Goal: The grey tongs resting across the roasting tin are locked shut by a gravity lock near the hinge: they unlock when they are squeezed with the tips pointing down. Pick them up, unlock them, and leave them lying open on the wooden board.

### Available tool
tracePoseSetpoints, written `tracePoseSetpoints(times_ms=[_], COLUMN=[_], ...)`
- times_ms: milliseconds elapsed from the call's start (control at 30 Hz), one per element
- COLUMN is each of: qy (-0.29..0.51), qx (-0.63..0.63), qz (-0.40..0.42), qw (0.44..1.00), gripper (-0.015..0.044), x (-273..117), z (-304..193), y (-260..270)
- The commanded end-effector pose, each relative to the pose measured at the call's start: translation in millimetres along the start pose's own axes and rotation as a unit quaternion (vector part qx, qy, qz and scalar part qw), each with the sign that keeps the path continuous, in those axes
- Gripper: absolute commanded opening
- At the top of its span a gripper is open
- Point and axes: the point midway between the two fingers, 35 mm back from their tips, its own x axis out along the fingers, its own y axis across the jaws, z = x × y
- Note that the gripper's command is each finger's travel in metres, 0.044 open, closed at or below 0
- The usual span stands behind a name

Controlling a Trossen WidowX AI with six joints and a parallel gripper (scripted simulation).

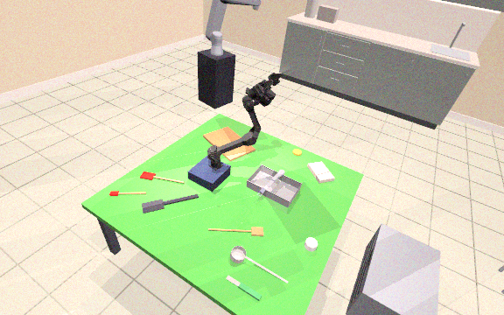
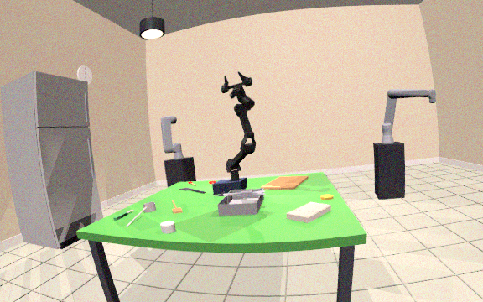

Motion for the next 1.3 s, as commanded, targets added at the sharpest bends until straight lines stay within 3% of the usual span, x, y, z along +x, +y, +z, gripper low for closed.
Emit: tracePoseSetpoints(times_ms=[0,167,367,567,733,967,1267], qy=[0.003,0.036,0.089,0.148,0.163,0.203,0.234], qx=[0.004,0.074,0.205,0.415,0.472,0.663,0.847], qz=[-0.001,-0.014,-0.037,-0.068,-0.073,-0.081,-0.069], qw=[1.000,0.996,0.974,0.895,0.864,0.716,0.473], gripper=[0.0374,0.0260,0.0260,0.0260,0.0260,0.0260,0.0260], x=[-1,-14,-40,-71,-79,-101,-106], z=[-2,-36,-94,-158,-172,-200,-178], y=[0,2,21,63,81,159,265])
